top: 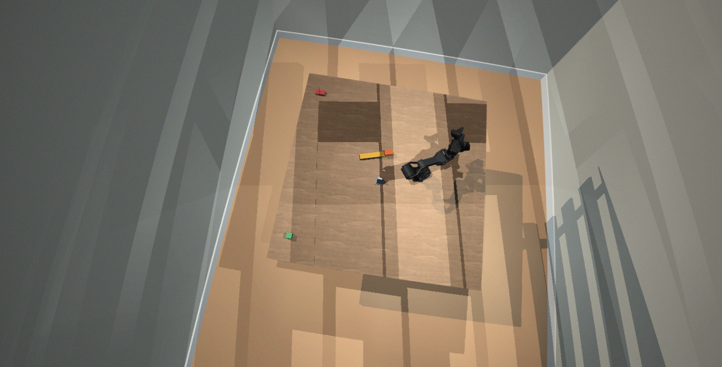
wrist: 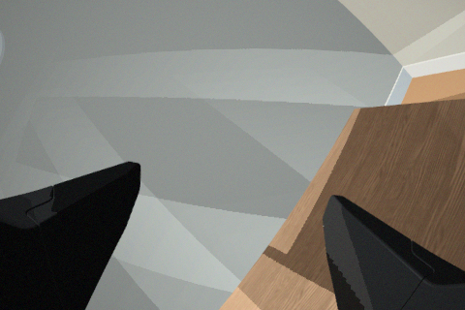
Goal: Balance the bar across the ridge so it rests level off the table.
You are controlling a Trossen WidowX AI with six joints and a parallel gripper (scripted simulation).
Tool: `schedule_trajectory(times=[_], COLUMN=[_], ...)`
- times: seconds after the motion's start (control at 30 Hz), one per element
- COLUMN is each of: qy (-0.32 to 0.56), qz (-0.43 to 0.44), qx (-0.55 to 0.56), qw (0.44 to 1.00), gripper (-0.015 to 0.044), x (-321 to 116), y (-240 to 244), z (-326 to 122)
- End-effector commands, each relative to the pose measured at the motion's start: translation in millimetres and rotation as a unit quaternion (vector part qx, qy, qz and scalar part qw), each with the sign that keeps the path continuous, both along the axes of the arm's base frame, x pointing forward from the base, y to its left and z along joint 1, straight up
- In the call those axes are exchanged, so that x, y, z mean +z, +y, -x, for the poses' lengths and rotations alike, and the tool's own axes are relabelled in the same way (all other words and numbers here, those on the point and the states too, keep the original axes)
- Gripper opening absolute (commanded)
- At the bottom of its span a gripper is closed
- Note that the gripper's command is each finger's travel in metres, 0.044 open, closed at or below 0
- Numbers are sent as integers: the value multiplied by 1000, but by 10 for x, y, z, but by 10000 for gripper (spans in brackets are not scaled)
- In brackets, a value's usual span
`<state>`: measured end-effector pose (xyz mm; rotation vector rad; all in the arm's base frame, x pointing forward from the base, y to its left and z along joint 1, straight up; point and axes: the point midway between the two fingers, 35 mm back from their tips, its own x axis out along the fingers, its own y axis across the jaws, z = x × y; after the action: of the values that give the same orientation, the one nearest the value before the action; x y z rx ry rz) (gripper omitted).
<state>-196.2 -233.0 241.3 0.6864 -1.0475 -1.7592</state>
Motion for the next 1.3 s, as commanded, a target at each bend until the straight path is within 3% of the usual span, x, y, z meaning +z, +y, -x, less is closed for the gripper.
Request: schedule_trajectory(times=[0.0, 1.27], qy=[5, 101], qz=[-24, -207], qx=[22, 264], qw=[999, 937], gripper=[315, 315], x=[-40, -359], y=[-142, -1074], z=[-78, -1354])
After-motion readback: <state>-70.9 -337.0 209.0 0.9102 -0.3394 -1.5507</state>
